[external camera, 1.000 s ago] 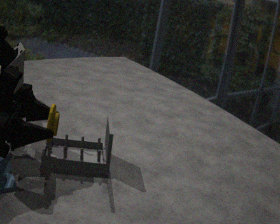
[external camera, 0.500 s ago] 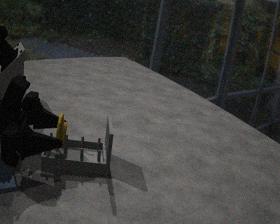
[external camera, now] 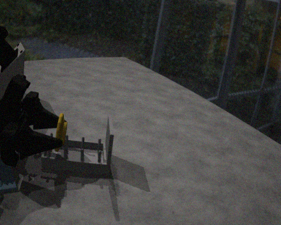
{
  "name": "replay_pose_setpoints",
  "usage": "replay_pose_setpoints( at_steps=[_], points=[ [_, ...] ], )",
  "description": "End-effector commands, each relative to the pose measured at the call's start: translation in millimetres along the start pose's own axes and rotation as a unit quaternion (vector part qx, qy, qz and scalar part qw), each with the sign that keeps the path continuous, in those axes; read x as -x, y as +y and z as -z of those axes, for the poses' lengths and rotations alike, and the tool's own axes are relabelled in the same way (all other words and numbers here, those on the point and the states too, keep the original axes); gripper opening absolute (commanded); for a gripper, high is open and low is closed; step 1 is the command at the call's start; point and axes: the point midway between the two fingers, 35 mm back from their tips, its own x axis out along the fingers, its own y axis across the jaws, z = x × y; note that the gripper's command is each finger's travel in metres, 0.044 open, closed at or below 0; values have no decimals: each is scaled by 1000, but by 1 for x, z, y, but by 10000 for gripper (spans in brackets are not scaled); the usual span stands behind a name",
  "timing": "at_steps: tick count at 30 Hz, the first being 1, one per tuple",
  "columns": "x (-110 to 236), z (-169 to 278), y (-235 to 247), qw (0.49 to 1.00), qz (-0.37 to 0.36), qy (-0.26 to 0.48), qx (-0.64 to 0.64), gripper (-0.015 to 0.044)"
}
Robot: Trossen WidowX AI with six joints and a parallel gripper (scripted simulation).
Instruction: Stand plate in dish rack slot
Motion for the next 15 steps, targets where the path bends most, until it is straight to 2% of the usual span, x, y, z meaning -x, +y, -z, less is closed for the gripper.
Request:
replay_pose_setpoints(
  at_steps=[1,11,15],
  points=[
    [0,0,0,1000,0,0,0,131],
    [0,0,0,1000,0,0,0,394],
    [0,0,0,1000,0,0,0,400]
  ],
)
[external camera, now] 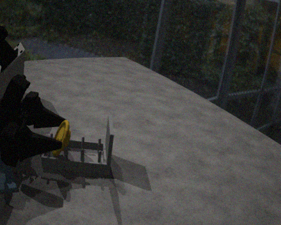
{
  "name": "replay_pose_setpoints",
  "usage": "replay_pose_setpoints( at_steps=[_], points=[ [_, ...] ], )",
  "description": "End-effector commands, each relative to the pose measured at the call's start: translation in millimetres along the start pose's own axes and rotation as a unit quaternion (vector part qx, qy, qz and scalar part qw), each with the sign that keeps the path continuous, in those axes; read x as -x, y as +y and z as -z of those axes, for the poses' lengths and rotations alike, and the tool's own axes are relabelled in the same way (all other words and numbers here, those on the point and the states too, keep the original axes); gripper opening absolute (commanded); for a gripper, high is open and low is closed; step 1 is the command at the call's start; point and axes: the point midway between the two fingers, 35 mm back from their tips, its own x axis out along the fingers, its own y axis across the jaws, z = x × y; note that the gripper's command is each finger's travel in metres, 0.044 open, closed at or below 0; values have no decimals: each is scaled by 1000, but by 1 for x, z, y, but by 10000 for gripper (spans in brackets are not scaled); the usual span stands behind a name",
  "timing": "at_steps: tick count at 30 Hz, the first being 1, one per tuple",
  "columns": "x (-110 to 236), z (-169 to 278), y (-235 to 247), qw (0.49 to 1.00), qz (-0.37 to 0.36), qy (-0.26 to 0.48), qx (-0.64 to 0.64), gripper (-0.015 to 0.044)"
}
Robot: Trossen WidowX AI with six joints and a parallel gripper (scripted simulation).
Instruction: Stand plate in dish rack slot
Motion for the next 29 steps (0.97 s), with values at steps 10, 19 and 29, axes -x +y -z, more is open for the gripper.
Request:
replay_pose_setpoints(
  at_steps=[10,19,29],
  points=[
    [8,-98,-5,1000,-1,-2,-1,400],
    [6,-117,-8,998,-19,25,-49,400],
    [1,-117,8,975,-60,132,-171,400]
  ],
)
